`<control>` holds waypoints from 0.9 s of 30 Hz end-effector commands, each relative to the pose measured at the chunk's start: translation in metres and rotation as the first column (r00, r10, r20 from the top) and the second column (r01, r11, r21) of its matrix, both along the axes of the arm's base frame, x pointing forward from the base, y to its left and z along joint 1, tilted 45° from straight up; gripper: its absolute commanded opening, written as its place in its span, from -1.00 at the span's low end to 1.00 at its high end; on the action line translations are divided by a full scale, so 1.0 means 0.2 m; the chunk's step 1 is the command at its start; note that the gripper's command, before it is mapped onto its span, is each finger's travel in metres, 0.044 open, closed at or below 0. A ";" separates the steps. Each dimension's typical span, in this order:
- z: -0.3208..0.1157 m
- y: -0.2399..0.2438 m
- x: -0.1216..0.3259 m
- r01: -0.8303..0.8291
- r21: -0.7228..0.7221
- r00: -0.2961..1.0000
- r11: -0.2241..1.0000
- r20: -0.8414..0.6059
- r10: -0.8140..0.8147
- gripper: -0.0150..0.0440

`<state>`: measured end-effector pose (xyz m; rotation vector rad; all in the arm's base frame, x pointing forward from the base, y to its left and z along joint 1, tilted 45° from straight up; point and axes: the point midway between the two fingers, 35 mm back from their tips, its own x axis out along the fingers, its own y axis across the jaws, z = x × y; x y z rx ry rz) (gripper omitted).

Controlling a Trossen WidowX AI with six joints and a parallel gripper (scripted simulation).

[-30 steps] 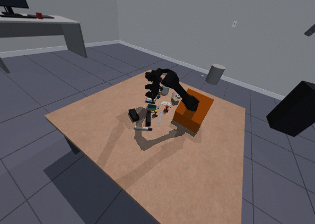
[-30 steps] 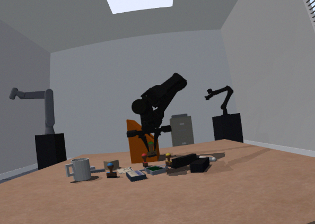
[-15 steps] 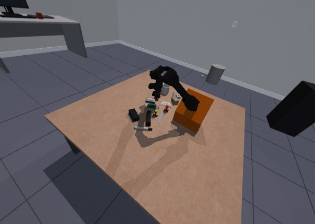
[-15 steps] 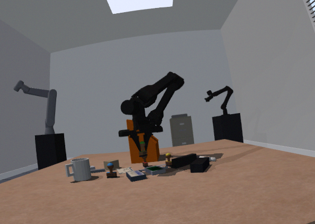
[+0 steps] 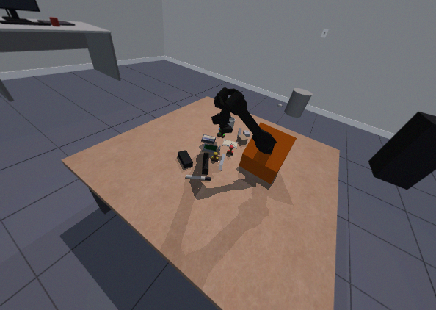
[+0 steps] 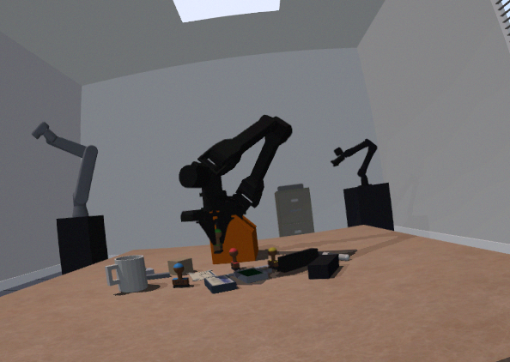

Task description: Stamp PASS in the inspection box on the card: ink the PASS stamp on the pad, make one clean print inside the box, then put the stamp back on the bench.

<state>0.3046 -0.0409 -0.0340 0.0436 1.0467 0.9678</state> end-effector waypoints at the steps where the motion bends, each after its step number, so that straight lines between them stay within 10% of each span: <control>1: -0.05 -0.03 -0.04 -0.094 -0.022 0.992 0.995 0.078 0.095 -0.49; 27: -0.22 -0.15 -0.21 -0.435 -0.178 0.788 0.883 0.399 0.468 -0.49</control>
